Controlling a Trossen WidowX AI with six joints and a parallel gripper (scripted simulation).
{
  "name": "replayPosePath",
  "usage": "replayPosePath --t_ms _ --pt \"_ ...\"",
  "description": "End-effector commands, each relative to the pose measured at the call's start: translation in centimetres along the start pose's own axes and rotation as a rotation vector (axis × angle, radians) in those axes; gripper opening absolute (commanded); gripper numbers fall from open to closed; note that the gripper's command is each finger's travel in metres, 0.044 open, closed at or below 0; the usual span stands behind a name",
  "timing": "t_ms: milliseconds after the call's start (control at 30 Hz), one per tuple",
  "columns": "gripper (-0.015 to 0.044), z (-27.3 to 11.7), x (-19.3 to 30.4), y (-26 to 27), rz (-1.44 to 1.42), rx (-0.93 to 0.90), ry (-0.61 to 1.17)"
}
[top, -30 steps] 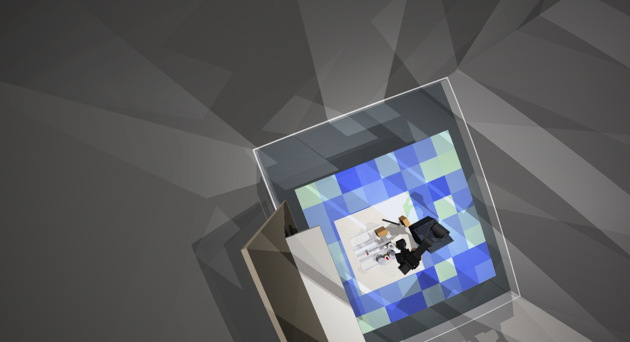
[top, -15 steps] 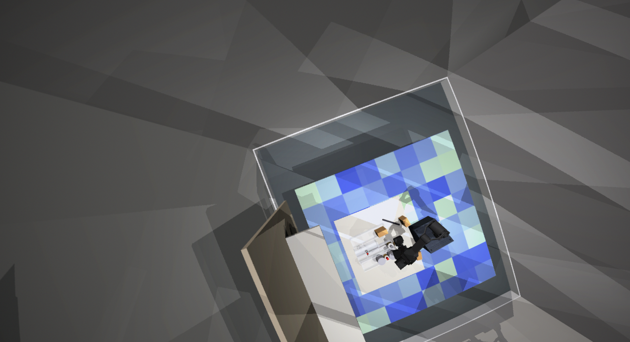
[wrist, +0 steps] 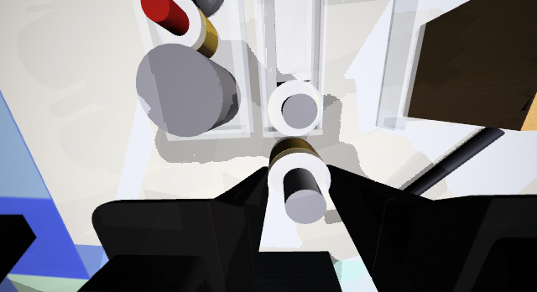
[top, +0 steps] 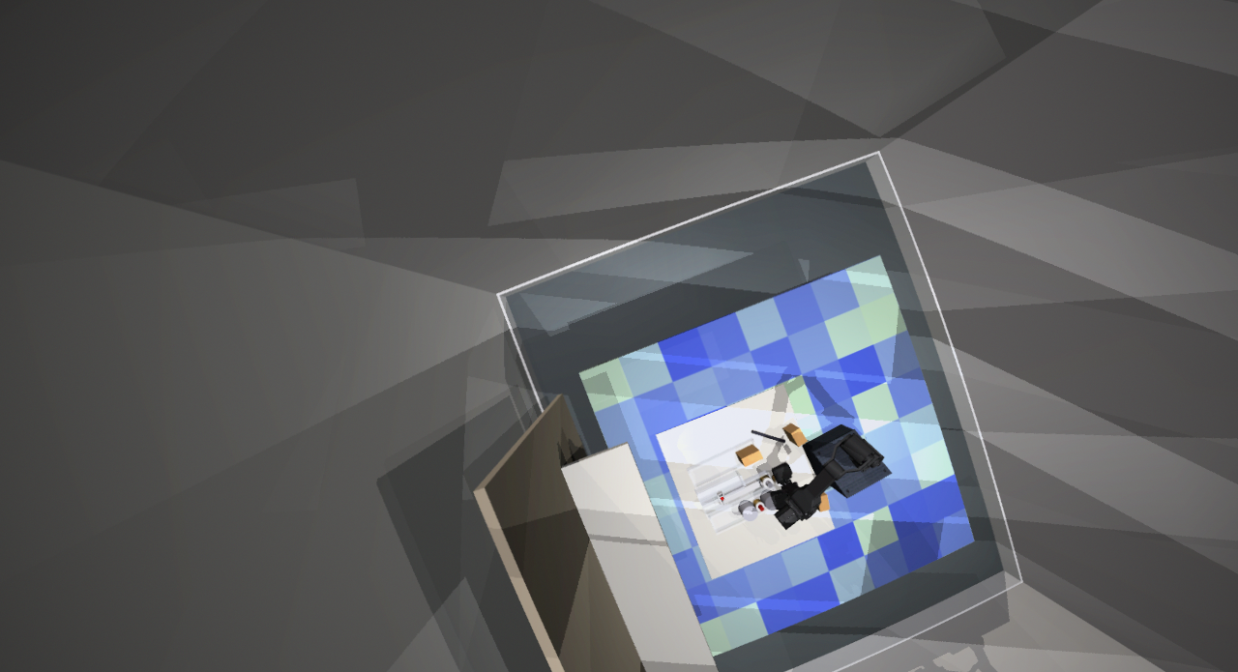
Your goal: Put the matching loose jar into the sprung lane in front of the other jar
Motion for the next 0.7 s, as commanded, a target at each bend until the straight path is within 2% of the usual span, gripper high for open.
replayPosePath --t_ms 0,667 --pt "0.0000 -0.06 -0.41 0.01 -0.003 0.003 -0.006" --pt "0.0000 -0.03 -1.36 0.13 -0.002 0.003 -0.007"
Point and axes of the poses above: the point midway between the two fingers, 35 mm back from their tips, its own z axis out along the fingers, its own y axis across the jaws, x = y × z, the point moved 10 cm from there along -z, back along the fingers, and after that the axes turned 8 degrees about z, right-handed, at the moved point
